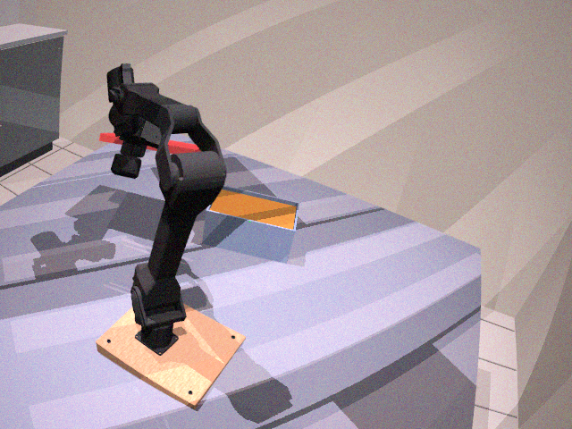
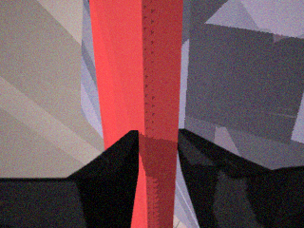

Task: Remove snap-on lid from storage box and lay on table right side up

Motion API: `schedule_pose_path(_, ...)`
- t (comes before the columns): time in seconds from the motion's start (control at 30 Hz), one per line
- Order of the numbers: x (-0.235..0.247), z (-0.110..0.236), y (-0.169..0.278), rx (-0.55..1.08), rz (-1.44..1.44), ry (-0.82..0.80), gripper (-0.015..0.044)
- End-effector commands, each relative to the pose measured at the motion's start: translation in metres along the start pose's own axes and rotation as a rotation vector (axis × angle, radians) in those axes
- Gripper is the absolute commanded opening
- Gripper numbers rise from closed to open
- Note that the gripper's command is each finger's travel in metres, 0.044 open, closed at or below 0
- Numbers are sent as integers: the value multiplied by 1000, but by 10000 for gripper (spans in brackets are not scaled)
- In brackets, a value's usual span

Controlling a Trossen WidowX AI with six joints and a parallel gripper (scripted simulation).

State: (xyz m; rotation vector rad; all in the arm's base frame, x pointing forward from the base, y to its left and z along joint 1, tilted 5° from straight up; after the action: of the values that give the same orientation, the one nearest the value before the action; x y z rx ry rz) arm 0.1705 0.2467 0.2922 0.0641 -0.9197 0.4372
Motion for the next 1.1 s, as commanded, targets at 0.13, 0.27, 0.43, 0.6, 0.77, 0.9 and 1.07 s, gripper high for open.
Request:
schedule_pose_path(0.13,4,3,16,-2,-11,-13,0)
schedule_pose_path(0.27,5,3,24,-2,-12,-12,0)
schedule_pose_path(0.43,5,4,34,-1,-13,-12,0)
schedule_pose_path(0.6,5,3,38,-1,-13,-12,0)
schedule_pose_path(0.77,1,1,36,-1,-13,-12,0)
schedule_pose_path(0.9,-4,-3,35,-1,-13,-12,0)
schedule_pose_path(1.07,-8,-7,35,-1,-13,-12,0)
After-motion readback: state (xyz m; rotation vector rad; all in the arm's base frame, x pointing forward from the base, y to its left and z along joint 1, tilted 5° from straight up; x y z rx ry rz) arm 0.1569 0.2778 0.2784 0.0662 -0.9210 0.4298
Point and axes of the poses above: the point midway between the two fingers, 35 mm back from their tips, its own z axis back along the fingers, its own x axis across the jaws, y = z × x, the point moved 8 cm from there along z, back along the fingers, and after that the axes turned 5 degrees about z, right-handed, at the moved point
